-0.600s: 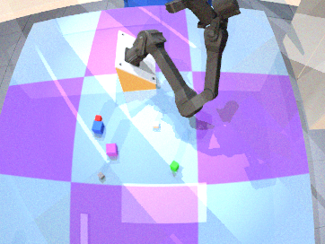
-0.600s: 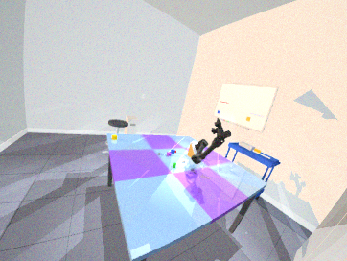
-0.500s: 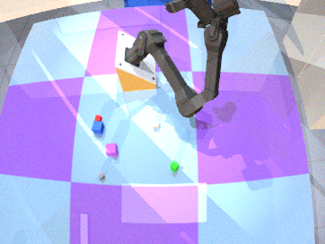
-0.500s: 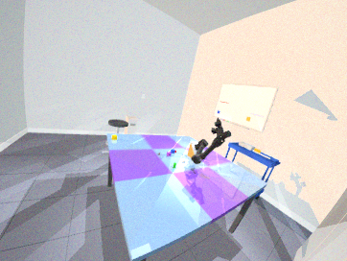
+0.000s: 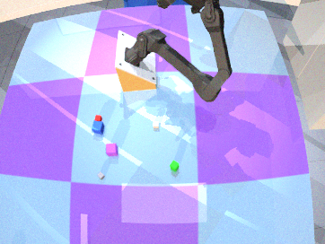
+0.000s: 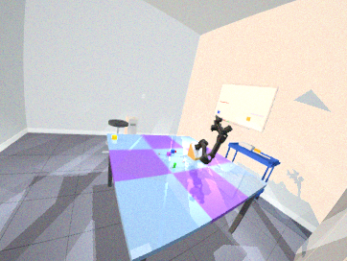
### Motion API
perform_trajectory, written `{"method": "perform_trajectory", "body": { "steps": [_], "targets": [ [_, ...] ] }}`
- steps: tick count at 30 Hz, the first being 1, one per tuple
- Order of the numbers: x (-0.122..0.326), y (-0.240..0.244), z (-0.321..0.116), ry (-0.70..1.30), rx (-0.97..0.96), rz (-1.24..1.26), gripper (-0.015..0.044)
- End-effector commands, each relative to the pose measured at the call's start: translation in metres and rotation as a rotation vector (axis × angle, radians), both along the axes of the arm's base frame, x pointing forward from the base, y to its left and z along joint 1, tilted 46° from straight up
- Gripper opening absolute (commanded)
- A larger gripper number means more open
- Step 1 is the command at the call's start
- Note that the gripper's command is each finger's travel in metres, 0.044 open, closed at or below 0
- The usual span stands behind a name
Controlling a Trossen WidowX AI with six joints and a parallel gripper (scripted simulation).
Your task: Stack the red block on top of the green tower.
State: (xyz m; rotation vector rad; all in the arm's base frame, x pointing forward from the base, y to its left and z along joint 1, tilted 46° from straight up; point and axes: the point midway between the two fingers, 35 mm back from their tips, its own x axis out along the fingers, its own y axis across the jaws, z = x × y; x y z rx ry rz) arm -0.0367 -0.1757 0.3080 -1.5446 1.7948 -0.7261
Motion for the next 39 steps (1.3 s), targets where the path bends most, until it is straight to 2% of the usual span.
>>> {"method": "perform_trajectory", "body": {
  "steps": [1,11,23,32,39],
  "targets": [
    [0.001,-0.014,-0.012,-0.114,0.063,0.049,0.0440],
    [0.017,-0.054,-0.047,-0.421,0.284,0.160,0.0440],
    [0.055,-0.088,-0.101,-0.706,0.612,0.216,0.0440],
    [0.094,-0.100,-0.147,-0.863,0.896,0.197,0.0440],
    [0.117,-0.095,-0.184,-0.901,1.090,0.136,0.0440]
  ]
}}
